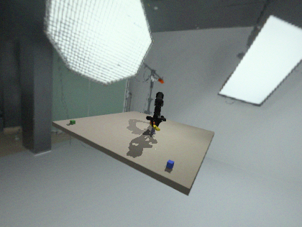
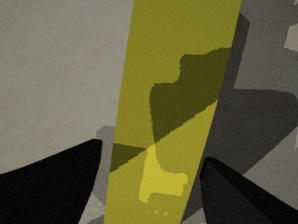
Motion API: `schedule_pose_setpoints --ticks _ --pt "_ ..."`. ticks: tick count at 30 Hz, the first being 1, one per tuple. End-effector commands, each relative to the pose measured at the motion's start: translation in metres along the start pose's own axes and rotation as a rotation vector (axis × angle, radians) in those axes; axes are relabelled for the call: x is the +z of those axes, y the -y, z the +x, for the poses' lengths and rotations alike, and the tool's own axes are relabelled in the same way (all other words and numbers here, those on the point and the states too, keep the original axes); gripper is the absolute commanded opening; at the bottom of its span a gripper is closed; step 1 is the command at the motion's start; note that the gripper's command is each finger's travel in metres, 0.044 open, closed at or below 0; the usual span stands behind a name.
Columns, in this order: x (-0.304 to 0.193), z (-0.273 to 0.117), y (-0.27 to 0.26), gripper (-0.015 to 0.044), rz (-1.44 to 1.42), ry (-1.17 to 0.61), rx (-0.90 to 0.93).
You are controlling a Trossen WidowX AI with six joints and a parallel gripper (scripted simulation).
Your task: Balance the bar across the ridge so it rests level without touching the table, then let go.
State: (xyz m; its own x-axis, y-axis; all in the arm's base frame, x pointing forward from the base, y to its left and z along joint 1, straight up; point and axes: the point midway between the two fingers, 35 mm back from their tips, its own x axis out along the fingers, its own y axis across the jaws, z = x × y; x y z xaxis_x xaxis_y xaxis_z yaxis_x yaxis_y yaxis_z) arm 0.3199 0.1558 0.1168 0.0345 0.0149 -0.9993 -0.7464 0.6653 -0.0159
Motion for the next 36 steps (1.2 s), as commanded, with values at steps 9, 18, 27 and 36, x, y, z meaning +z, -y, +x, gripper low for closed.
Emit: schedule_pose_setpoints --ticks 9,18,27,36 --pt "0.0 0.0 0.0 0.044 0.0 -0.001 0.0" --pt "0.001 -0.092 0.0 0.044 0.0 0.029 -0.012" --pt "-0.001 -0.1 0.0 0.044 0.0 0.032 -0.013" --pt "-0.001 -0.1 0.0 0.044 0.0 0.032 -0.013"
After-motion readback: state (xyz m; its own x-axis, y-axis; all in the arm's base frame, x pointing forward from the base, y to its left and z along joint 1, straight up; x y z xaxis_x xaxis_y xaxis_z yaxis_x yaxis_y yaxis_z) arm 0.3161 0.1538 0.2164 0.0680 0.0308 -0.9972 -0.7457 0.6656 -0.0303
